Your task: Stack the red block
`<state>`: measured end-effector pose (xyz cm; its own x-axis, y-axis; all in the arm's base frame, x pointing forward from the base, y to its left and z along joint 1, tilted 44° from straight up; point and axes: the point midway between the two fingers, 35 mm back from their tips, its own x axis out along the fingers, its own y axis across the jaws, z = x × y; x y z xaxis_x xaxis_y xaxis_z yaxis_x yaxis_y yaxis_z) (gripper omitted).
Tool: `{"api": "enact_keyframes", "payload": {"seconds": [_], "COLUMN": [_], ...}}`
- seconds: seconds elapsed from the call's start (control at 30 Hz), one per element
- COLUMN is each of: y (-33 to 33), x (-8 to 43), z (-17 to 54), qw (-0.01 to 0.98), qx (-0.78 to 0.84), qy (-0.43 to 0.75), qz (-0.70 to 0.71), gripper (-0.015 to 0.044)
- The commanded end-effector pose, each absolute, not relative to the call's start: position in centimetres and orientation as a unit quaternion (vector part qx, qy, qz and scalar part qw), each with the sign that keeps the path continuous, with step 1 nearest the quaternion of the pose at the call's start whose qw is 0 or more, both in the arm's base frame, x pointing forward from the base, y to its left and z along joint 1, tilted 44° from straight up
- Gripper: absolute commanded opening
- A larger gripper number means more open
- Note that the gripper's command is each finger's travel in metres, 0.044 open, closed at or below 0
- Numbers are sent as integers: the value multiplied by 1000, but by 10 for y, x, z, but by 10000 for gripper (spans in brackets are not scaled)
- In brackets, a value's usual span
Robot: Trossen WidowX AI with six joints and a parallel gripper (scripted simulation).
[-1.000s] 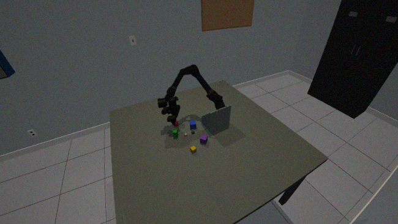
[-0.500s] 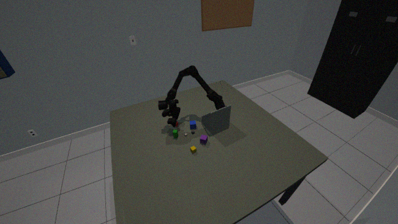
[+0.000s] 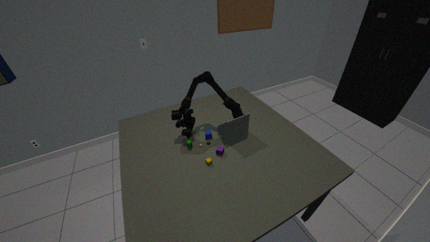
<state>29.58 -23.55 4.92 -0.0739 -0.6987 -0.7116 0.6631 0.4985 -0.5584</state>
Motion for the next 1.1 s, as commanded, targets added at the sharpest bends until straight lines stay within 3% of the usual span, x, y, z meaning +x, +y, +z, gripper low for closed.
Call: {"api": "enact_keyframes", "payload": {"seconds": [0.0, 0.17, 0.57, 0.83, 0.93, 1.07], "y": [-235, -235, -235, -235, -231, -219], "x": [296, 296, 296, 296, 296, 298], "z": [48, 48, 48, 48, 52, 64], "qw": [680, 680, 680, 680, 680, 680], "qx": [-17, -17, -17, -17, -17, -16], "qy": [538, 536, 536, 536, 536, 537], "qz": [-498, -500, -500, -500, -500, -498], "gripper": [440, 440, 125, 72, 0, 0]}}
